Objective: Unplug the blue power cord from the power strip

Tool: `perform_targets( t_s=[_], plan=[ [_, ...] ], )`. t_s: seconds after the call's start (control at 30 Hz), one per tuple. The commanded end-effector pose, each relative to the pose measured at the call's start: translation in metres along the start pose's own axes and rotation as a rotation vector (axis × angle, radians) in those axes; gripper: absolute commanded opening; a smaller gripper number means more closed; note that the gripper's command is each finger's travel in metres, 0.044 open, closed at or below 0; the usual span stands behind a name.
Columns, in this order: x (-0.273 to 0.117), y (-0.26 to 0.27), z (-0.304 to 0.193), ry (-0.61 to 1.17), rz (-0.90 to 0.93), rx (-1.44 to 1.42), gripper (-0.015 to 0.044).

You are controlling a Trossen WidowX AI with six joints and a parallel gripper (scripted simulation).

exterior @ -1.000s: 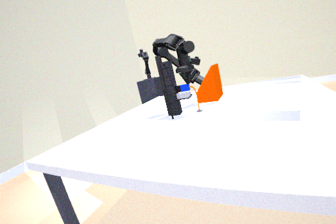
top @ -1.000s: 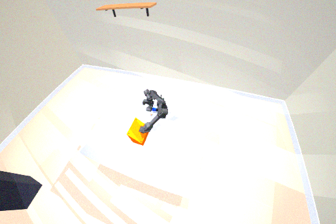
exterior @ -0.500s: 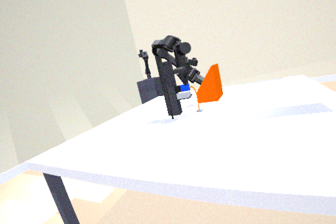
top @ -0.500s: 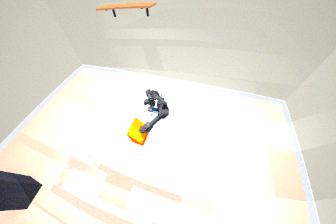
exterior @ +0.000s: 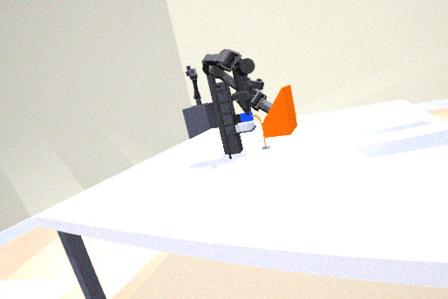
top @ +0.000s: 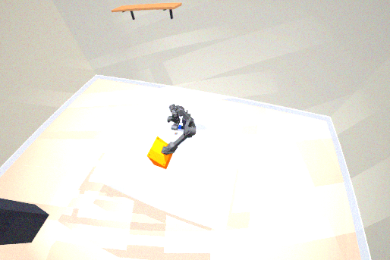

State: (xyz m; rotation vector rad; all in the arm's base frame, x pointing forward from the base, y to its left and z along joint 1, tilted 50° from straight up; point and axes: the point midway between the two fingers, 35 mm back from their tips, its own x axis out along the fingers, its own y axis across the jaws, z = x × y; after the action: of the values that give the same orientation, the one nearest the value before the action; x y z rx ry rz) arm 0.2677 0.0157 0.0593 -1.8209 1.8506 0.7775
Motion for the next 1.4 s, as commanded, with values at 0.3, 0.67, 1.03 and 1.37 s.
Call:
perform_targets(
  t_s=[0.3,0.67,1.03,1.37],
  plan=[
    [-0.001,-0.001,0.009,-0.001,-0.002,0.002,0.0000],
    [-0.002,-0.002,0.027,-0.002,-0.003,0.000,0.0000],
    [-0.005,-0.002,0.045,-0.003,-0.004,-0.002,0.0000],
    [-0.007,-0.001,0.061,-0.002,-0.004,-0.003,0.0000]
  ],
)
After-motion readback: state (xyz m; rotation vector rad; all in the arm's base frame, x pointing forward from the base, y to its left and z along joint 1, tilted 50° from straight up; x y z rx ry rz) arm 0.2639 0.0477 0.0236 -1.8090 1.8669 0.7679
